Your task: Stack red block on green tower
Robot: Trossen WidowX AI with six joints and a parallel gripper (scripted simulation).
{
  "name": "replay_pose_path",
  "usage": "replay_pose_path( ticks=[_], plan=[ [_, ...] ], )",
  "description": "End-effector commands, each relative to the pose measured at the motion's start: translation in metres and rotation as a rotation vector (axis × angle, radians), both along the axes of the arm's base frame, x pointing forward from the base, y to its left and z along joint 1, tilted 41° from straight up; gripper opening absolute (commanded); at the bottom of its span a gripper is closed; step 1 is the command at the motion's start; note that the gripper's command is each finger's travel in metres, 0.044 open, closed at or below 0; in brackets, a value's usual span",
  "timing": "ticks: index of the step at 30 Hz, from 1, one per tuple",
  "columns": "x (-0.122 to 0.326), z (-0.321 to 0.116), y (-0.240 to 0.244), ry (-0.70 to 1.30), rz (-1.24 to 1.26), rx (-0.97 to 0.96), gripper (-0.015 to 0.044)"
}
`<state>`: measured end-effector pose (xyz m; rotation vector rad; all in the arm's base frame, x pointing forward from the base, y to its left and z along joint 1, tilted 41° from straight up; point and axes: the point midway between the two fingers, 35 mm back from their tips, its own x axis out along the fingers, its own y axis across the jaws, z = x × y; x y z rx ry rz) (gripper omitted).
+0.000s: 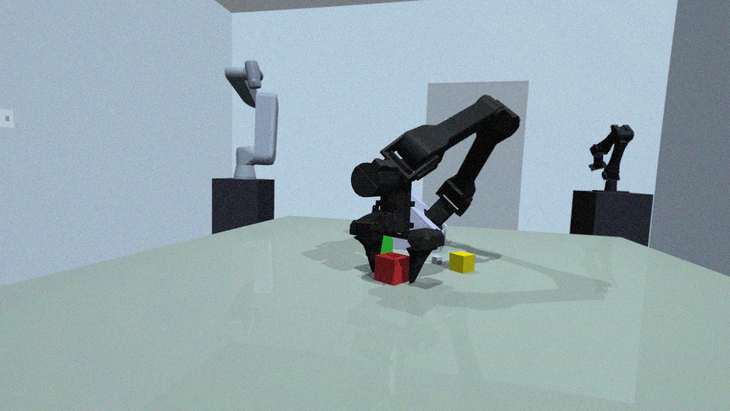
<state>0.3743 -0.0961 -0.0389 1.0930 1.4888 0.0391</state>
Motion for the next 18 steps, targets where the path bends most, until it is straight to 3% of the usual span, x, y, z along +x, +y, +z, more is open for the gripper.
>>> replay_pose_path(
  ticks=[1, 7, 14, 18],
  plan=[
    [0.0004, 0.0001, -0.0003, 0.000, 0.000, 0.000, 0.0387],
    [0.0004, 0.0001, -0.0003, 0.000, 0.000, 0.000, 0.0230],
    [0.0004, 0.0001, -0.0003, 0.000, 0.000, 0.000, 0.0183],
    [-0.0014, 0.0088, -0.0078, 0.000, -0.003, 0.001, 0.0078]
  ],
)
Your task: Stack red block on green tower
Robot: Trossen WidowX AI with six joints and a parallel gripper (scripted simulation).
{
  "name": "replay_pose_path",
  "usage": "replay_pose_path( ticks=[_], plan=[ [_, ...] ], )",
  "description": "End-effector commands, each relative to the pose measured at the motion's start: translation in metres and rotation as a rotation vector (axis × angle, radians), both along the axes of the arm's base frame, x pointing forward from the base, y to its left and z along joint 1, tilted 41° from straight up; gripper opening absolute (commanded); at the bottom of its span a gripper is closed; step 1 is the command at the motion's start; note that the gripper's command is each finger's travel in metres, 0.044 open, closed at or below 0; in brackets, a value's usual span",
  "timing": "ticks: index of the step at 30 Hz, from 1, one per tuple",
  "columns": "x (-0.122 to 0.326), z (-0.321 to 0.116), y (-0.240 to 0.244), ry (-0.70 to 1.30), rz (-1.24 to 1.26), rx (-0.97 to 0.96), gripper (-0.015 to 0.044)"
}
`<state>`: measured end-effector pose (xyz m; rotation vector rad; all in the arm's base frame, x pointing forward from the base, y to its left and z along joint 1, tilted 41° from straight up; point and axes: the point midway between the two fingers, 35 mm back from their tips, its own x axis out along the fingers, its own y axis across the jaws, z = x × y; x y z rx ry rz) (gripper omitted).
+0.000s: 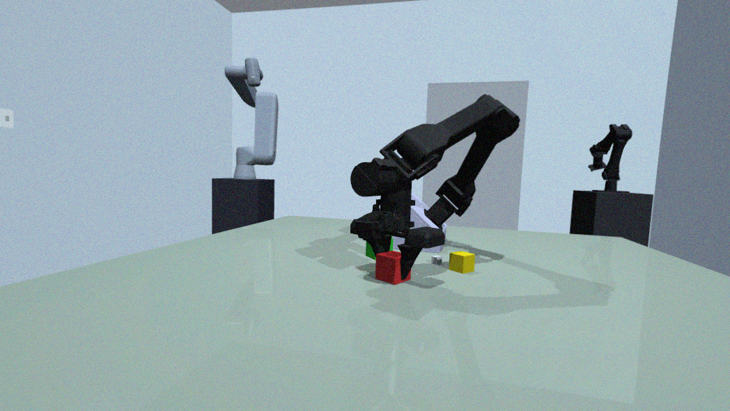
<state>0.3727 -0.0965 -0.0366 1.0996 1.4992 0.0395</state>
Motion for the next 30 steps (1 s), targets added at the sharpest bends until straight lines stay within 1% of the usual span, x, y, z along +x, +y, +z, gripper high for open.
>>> replay_pose_path(
  ticks=[1, 3, 21, 30],
  plan=[
    [-0.001, 0.010, -0.011, -0.010, -0.005, -0.006, 0.0052],
    [-0.003, 0.019, -0.018, -0.010, -0.007, -0.006, 0.0000],
    [-0.019, 0.086, -0.074, -0.008, -0.008, -0.008, 0.0000],
    [-0.022, 0.087, -0.077, -0.007, -0.008, -0.009, 0.0000]
  ],
)
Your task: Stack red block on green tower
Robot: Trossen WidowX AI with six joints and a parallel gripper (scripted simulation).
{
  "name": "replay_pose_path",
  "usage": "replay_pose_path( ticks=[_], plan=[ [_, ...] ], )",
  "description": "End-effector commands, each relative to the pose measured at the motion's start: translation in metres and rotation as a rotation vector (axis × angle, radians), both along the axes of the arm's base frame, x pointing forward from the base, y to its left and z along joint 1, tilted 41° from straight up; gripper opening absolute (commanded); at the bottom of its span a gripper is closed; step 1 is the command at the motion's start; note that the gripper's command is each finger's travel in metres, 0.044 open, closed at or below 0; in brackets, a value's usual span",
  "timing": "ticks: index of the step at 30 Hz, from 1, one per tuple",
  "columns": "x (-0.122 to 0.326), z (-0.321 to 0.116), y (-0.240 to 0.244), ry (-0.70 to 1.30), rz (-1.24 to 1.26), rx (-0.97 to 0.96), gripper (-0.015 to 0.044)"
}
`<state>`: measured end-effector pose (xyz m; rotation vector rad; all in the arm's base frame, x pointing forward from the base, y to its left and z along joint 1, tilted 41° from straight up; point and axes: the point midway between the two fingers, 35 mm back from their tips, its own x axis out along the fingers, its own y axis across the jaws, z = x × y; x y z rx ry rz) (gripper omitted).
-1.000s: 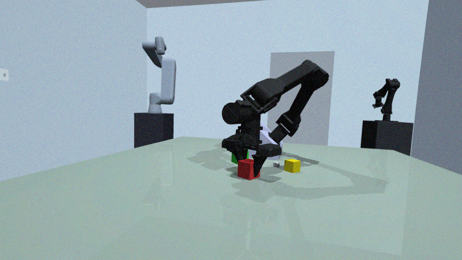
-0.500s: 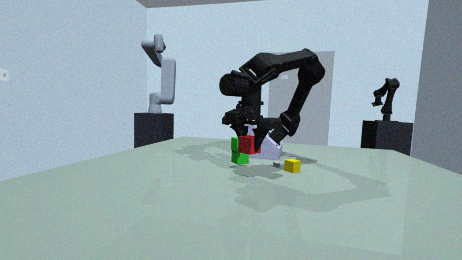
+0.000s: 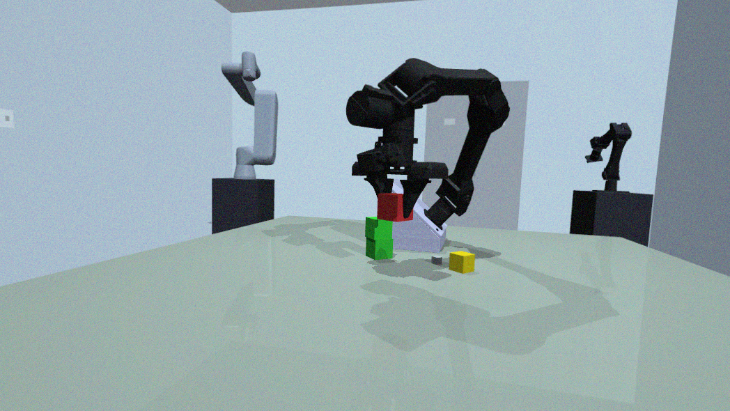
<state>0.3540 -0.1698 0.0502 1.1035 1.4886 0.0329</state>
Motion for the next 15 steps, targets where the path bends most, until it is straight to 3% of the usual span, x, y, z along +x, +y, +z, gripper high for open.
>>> replay_pose_path(
  ticks=[1, 15],
  plan=[
    [-0.007, -0.001, -0.005, -0.002, 0.001, -0.007, 0.0000],
    [-0.076, -0.023, -0.026, 0.006, -0.003, -0.021, 0.0000]
  ],
)
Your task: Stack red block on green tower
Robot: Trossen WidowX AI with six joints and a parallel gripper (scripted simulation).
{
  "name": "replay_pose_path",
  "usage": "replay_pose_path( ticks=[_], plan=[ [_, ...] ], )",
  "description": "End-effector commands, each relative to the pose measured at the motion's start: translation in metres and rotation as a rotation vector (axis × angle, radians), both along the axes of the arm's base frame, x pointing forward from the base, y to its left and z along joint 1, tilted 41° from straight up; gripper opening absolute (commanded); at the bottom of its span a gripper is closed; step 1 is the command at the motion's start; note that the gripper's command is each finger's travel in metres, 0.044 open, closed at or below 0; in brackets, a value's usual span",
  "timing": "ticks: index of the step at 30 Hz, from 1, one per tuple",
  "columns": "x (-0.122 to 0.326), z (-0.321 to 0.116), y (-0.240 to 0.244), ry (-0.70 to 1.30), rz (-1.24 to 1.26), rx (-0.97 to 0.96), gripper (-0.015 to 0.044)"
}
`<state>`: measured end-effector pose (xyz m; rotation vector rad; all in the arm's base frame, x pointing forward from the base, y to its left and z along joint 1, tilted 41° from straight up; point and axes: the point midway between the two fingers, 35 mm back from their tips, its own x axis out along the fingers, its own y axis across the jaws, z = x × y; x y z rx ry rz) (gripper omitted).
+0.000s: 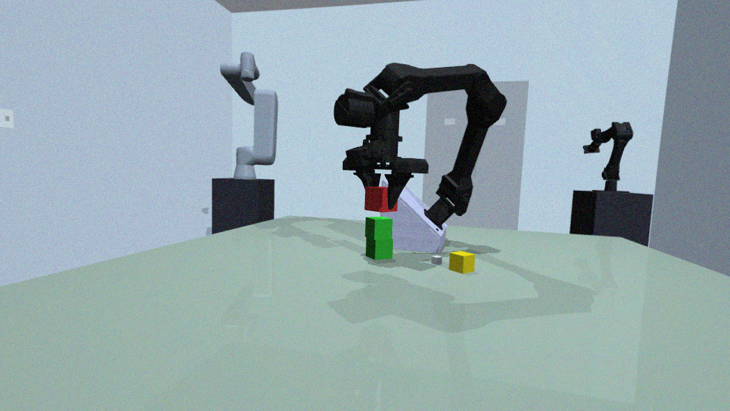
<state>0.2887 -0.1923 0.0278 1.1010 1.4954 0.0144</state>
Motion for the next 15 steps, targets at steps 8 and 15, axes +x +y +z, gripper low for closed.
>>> replay_pose_path(
  ticks=[8, 15],
  plan=[
    [-0.051, -0.012, -0.005, -0.004, 0.003, -0.010, 0.0000],
    [-0.085, -0.021, -0.001, -0.003, 0.004, -0.005, 0.0000]
  ],
)
